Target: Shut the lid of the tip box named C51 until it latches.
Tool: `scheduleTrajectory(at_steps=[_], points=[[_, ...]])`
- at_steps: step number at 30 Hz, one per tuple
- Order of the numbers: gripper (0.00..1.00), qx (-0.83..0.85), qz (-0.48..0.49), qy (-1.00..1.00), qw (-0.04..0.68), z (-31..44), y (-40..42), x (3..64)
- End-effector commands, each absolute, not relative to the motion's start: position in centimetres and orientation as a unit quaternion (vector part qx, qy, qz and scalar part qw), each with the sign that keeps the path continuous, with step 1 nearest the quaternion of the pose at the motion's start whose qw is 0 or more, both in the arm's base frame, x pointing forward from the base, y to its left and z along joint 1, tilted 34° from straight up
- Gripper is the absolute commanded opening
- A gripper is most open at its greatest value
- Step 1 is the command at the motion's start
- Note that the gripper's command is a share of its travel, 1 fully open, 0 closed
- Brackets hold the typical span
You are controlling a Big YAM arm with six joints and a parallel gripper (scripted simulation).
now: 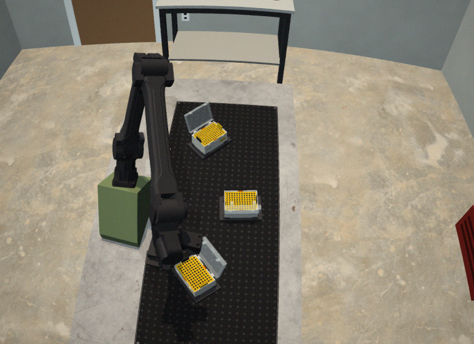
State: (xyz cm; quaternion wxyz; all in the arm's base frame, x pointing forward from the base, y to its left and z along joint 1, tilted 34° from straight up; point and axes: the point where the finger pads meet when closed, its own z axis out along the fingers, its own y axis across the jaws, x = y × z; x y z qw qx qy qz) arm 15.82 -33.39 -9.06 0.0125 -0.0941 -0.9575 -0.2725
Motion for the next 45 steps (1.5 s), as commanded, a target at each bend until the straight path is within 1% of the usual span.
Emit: scheduleTrajectory(at_steps=[1,4,7,9,10,12,13,24,27,28,40,43,44,45], points=[[1.00,-0.172,-0.260,-0.950,0.002,-9.2,-36.5,15.2],[1.00,-0.219,-0.260,-0.940,-0.009,-8.2,-36.3,15.1],[1.00,-0.265,-0.281,-0.922,-0.007,-8.8,-34.7,14.6],[1.00,-0.265,-0.281,-0.922,-0.007,-8.8,-34.7,14.6],[1.00,-0.251,-0.265,-0.931,-0.011,-8.6,-36.4,16.1],[1.00,-0.251,-0.263,-0.931,-0.012,-8.5,-36.6,16.2],[1.00,-0.269,-0.286,-0.920,0.003,-9.0,-35.9,15.8],[1.00,-0.426,-0.332,-0.839,0.063,-9.1,-36.2,15.0],[1.00,-0.439,-0.325,-0.836,0.059,-8.1,-36.8,15.1],[1.00,-0.452,-0.339,-0.822,0.074,-9.2,-36.2,14.9],[1.00,-0.592,-0.374,-0.700,0.141,-9.2,-36.1,14.9],[1.00,-0.603,-0.375,-0.689,0.145,-9.2,-36.1,14.9],[1.00,-0.614,-0.368,-0.685,0.137,-7.8,-36.9,15.0],[1.00,-0.624,-0.373,-0.671,0.146,-8.2,-36.6,15.0]])
